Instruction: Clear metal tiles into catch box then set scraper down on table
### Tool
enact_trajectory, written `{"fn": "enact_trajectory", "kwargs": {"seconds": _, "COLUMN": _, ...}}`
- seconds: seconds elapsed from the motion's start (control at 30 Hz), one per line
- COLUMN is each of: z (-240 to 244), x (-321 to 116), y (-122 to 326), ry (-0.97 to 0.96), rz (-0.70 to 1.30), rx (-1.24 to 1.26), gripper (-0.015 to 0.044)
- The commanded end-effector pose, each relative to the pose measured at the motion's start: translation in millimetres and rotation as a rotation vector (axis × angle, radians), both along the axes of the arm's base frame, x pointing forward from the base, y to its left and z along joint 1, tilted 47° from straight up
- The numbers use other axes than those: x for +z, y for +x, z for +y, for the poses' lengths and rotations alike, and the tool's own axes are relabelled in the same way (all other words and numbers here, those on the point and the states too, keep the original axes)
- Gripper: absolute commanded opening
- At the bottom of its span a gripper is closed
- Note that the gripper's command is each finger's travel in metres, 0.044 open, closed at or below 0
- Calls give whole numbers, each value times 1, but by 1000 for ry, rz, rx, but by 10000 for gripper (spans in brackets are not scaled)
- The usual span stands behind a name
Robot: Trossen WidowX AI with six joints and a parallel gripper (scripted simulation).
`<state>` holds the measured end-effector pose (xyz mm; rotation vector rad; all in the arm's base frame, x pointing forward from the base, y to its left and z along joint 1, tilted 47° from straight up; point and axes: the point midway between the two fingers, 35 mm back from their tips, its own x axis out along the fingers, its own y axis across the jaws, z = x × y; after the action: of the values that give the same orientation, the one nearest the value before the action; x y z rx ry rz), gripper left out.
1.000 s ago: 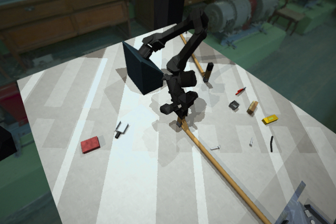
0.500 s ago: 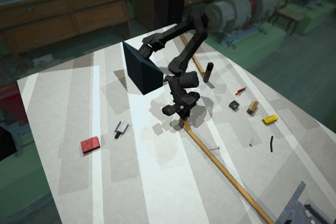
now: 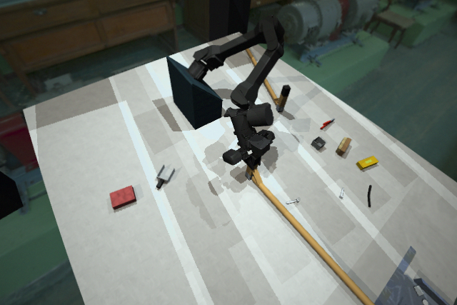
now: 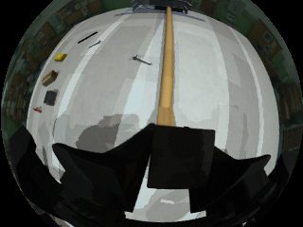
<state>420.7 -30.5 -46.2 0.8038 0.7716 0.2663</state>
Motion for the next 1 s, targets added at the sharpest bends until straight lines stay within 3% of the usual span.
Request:
{"fn": "enact_trajectory", "kwargs": {"seconds": 0.0, "z": -9, "x": -4, "y": 9, "ry": -5, "rz": -8, "rx": -6, "gripper": 0}}
{"fn": "enact_trajectory", "kwargs": {"seconds": 0.97, "z": -21, "x": -8, "y": 46, "ry": -5, "rz": -10, "rx": -6, "gripper": 0}}
